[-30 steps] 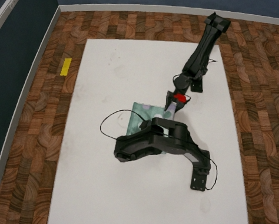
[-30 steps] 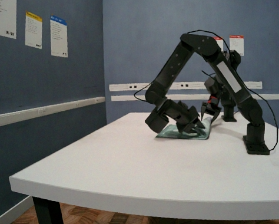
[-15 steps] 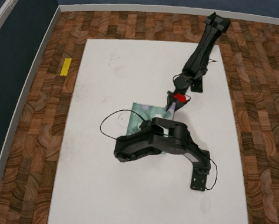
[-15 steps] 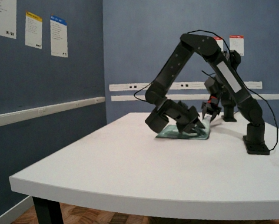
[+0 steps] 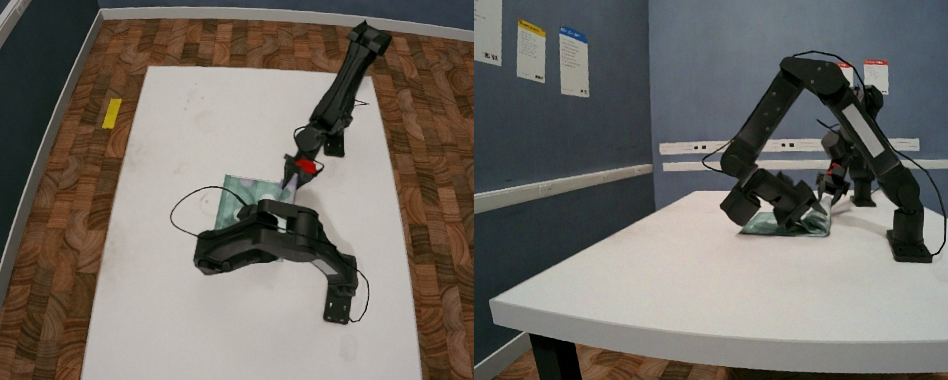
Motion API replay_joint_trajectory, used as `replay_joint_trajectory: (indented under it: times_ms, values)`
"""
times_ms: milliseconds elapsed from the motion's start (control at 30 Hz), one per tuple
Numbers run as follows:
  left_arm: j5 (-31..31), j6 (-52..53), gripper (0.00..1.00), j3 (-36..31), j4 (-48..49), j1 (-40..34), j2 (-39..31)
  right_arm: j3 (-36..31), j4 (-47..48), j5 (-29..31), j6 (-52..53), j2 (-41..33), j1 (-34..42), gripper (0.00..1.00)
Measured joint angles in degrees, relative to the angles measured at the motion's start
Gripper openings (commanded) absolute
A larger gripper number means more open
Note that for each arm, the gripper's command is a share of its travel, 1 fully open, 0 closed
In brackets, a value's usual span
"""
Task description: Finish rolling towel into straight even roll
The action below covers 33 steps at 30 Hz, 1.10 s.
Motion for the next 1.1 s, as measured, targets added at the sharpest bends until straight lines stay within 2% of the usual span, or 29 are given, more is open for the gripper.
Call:
replay_joint_trajectory:
  times_ms: [67,267,467,700,867,1100]
  values:
    - [-0.02,0.0,0.61,0.0,-0.72,0.0,-0.02,0.0,0.02,0.0,0.0,0.0,0.0,0.3]
    - [0.0,0.0,0.85,0.0,-2.78,0.02,-0.04,0.0,0.02,0.0,0.0,0.0,0.0,0.3]
    - [-0.44,0.0,0.85,1.36,-3.96,0.0,0.02,0.04,-0.02,-0.09,0.04,0.02,0.0,0.3]
    - [-1.64,0.02,0.85,4.76,-4.04,2.75,-1.51,1.95,-0.92,-2.82,0.59,0.57,-2.1,0.3]
    - [-2.45,-0.46,0.85,6.38,-4.04,4.9,-4.39,3.82,-3.5,-7.02,1.31,1.7,-4.94,0.3]
    - [-2.93,-0.83,0.87,8.0,-4.09,6.32,-6.75,8.35,-8.85,-15.89,2.58,4.74,-10.78,0.3]
